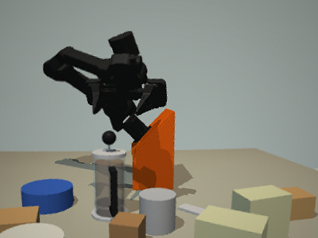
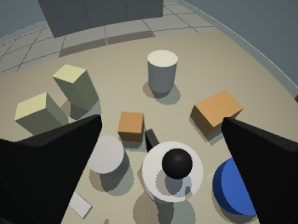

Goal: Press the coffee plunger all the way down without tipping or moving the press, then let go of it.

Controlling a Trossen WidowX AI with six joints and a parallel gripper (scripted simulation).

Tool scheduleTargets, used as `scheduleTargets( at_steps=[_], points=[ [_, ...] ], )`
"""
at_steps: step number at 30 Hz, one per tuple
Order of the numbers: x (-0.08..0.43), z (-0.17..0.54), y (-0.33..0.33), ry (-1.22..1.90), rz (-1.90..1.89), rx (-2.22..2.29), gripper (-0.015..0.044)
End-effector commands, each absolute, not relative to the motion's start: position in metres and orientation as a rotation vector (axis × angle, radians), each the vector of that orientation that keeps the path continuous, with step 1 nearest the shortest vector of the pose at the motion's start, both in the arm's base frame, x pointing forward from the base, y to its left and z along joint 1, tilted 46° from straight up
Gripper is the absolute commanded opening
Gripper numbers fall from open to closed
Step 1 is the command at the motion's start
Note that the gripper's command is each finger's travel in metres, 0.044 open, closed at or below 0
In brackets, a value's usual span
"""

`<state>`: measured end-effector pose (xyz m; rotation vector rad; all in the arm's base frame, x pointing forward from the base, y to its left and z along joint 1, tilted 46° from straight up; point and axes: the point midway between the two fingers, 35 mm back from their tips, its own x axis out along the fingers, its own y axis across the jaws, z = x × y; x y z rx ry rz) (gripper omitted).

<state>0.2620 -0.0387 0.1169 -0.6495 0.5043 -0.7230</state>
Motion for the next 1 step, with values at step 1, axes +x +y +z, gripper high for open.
scheduleTargets(
  at_steps=[1],
  points=[
    [0.2509, 0.1462, -0.0251, 0.467, -0.734, -0.648, 0.0440]
  ],
)
